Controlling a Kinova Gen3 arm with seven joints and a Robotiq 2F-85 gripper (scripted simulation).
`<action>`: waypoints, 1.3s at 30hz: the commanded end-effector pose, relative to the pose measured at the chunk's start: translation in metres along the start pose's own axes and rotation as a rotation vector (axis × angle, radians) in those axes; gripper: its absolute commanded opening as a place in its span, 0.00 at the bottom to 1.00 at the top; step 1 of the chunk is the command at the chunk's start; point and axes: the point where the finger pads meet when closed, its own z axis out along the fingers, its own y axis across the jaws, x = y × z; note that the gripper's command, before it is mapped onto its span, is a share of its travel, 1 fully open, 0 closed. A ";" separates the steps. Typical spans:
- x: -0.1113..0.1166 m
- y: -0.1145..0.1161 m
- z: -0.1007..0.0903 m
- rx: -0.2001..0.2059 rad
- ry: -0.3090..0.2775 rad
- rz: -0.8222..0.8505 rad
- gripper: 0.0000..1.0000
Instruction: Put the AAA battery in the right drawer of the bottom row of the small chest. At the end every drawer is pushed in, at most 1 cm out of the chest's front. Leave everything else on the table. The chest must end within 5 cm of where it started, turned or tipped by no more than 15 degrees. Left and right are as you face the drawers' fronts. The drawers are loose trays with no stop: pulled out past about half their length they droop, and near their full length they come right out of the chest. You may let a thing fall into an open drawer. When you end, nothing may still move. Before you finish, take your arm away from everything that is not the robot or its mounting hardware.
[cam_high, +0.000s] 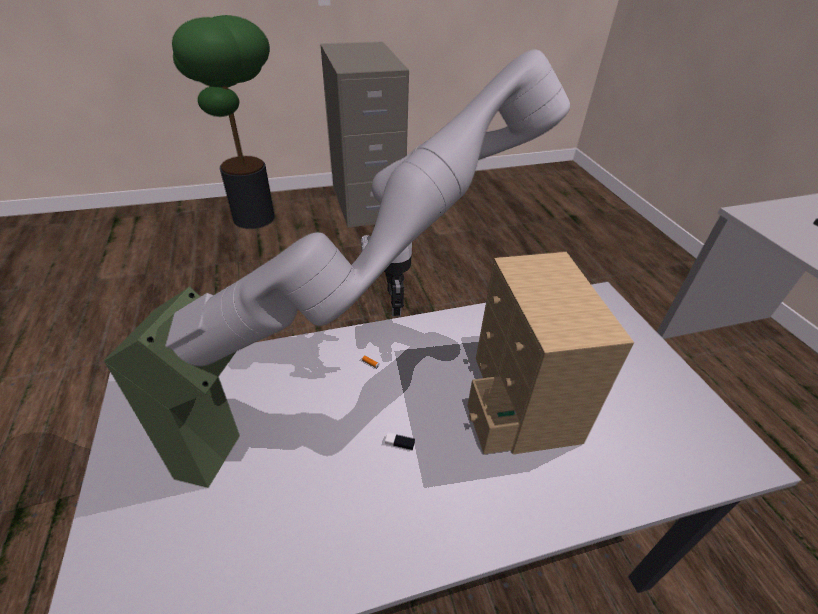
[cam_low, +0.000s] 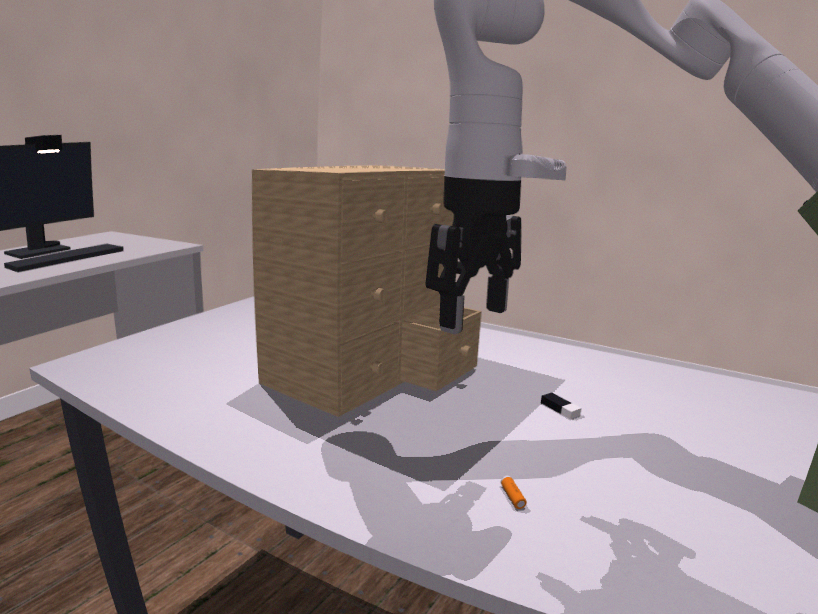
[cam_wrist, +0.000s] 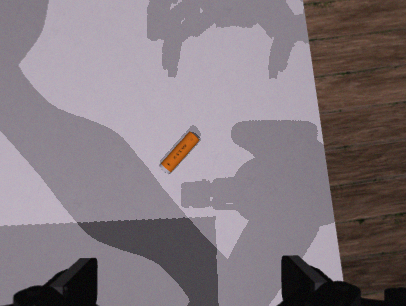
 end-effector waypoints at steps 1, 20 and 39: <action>0.030 -0.004 -0.015 -0.007 0.002 -0.035 1.00; 0.064 -0.020 -0.033 -0.007 -0.011 -0.036 1.00; 0.058 -0.020 -0.026 -0.009 -0.104 -0.036 1.00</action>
